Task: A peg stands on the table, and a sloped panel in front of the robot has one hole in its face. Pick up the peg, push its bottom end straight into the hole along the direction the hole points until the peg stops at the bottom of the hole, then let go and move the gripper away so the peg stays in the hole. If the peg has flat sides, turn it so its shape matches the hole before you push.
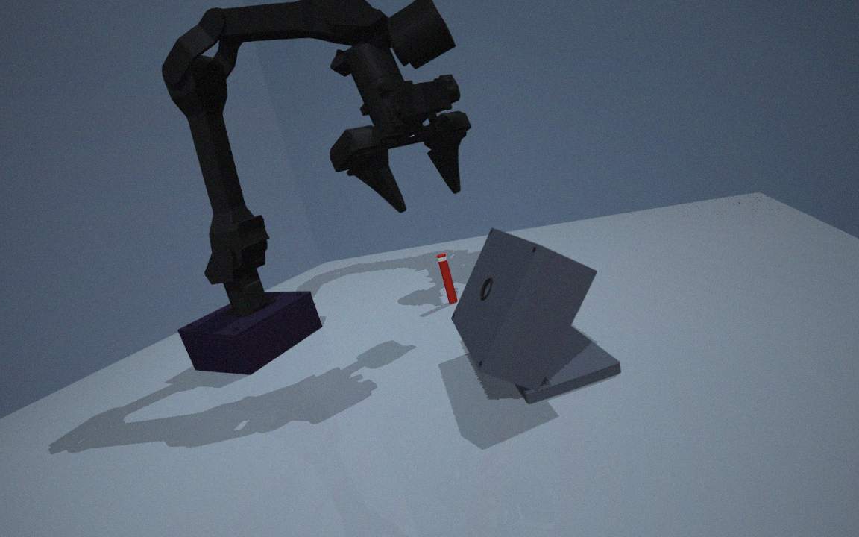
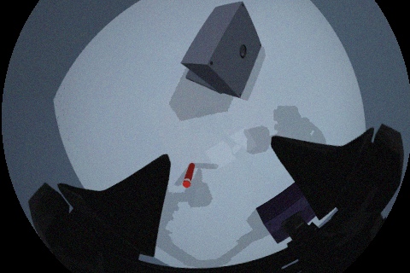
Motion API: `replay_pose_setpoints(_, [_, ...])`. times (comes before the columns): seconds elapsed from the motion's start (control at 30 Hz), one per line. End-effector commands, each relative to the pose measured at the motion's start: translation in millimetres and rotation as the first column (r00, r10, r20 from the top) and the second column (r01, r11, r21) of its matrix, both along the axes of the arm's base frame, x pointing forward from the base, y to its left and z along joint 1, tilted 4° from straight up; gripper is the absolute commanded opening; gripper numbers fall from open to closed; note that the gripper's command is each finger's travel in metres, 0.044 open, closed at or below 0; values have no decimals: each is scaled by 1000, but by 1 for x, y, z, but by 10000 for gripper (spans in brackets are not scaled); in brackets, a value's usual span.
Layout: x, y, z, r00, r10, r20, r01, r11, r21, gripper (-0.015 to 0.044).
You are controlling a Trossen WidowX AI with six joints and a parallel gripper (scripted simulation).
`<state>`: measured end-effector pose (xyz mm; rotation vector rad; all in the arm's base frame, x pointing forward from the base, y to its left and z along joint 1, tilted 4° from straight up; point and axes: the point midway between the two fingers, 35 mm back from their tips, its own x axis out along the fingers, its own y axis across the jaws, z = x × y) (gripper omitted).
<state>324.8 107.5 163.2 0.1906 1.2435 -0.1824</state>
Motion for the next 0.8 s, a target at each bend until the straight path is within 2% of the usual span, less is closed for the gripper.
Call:
replay_pose_setpoints(0.0, [-6,15,-13,996,74,-39,-75,997,-6,440])
replay_pose_setpoints(0.53, [-48,78,-69,886,412,-213,-423,906,-9,440])
replay_pose_setpoints(0.77, [-53,83,-75,869,439,-227,-452,892,-7,440])
